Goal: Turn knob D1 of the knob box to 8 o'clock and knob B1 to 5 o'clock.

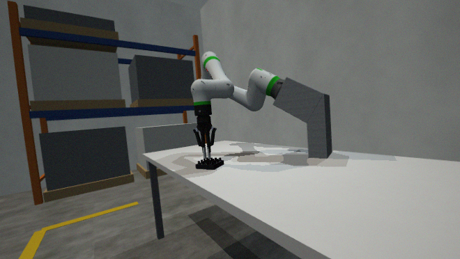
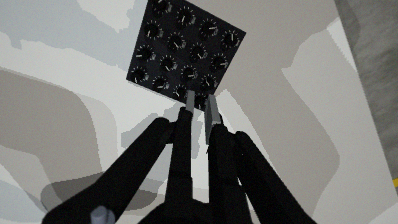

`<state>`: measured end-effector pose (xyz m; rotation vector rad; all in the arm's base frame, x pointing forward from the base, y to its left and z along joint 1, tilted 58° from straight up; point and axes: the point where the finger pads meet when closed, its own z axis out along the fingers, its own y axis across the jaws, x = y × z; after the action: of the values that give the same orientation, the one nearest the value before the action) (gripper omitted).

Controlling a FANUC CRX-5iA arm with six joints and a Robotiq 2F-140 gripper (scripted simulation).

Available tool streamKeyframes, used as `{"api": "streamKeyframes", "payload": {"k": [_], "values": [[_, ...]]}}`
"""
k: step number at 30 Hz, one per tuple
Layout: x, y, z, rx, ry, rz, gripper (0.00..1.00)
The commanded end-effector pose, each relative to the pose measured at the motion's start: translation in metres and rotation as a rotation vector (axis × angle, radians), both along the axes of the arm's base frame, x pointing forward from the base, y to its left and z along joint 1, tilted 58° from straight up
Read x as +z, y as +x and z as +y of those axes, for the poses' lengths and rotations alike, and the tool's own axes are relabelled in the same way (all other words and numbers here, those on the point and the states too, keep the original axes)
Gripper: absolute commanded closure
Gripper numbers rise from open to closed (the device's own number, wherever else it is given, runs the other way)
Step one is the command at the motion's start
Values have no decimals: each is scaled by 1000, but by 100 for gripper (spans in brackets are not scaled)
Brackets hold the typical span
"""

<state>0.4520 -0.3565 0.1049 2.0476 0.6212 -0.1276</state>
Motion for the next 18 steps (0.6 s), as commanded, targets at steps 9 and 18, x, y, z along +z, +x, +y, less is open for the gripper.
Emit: {"api": "streamKeyframes", "payload": {"k": [9,18], "values": [[14,-4,22,0,0,0,88],[19,-6,30,0,0,0,88]]}}
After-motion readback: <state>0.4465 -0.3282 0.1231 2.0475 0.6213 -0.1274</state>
